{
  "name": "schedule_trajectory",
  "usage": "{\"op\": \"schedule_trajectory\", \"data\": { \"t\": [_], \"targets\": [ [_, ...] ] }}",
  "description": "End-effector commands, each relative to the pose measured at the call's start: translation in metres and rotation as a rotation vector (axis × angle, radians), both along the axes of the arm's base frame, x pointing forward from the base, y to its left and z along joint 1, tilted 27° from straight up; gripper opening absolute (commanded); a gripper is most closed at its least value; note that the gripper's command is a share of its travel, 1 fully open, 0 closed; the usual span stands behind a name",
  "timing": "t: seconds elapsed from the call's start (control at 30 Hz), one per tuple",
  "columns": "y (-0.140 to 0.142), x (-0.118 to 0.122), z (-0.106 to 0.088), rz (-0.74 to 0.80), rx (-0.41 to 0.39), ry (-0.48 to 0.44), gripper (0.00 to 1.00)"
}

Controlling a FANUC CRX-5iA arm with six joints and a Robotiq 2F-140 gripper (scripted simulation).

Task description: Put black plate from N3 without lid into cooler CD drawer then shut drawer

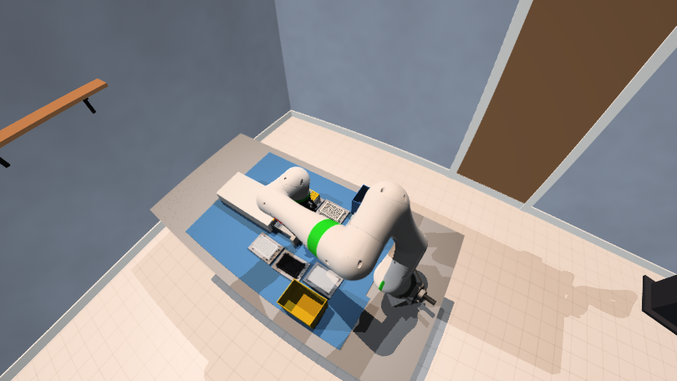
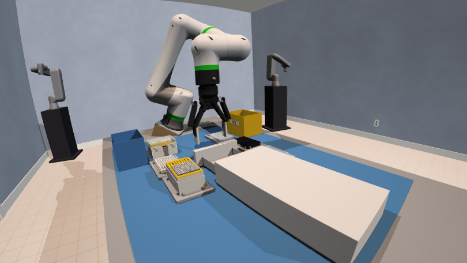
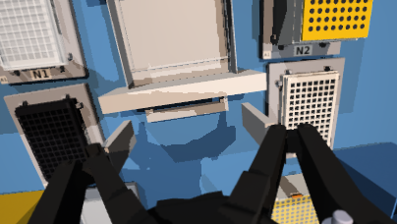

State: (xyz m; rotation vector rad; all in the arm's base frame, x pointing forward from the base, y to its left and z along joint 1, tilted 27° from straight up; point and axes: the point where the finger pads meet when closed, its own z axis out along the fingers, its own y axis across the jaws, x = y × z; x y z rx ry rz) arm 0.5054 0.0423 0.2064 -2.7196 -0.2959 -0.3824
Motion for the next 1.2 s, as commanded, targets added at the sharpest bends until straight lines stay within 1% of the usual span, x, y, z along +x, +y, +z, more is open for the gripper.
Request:
{"op": "schedule_trajectory", "data": {
  "t": [0.0,1.17],
  "targets": [
    [0.001,0.001,-0.002,0.0,0.0,0.0,0.87],
    [0.017,0.01,-0.039,0.0,0.0,0.0,0.87]
  ]
}}
